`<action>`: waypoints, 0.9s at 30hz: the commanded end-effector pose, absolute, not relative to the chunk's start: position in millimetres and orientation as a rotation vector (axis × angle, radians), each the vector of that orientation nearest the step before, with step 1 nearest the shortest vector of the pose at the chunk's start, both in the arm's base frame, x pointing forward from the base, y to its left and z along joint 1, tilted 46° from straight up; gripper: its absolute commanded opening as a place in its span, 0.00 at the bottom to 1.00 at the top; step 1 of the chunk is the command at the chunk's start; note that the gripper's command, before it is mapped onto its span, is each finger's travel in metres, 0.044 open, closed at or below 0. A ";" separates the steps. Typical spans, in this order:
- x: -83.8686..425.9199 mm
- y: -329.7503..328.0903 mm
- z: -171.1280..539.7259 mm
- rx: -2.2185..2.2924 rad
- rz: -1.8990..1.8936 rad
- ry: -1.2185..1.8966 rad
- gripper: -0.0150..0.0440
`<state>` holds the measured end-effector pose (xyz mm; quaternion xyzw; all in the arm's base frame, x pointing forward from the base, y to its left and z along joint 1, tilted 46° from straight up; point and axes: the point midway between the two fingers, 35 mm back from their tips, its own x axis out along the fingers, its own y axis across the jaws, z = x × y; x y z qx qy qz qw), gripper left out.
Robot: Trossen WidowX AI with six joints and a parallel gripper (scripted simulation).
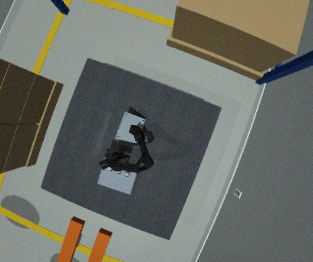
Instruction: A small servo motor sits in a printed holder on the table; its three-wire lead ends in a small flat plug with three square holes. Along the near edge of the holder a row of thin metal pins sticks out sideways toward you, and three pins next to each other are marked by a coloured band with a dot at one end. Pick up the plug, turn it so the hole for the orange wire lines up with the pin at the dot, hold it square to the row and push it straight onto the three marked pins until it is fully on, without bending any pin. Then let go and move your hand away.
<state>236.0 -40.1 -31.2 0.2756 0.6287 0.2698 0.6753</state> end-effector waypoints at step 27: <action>277.6 -33.8 -31.7 0.627 0.610 1.412 0.25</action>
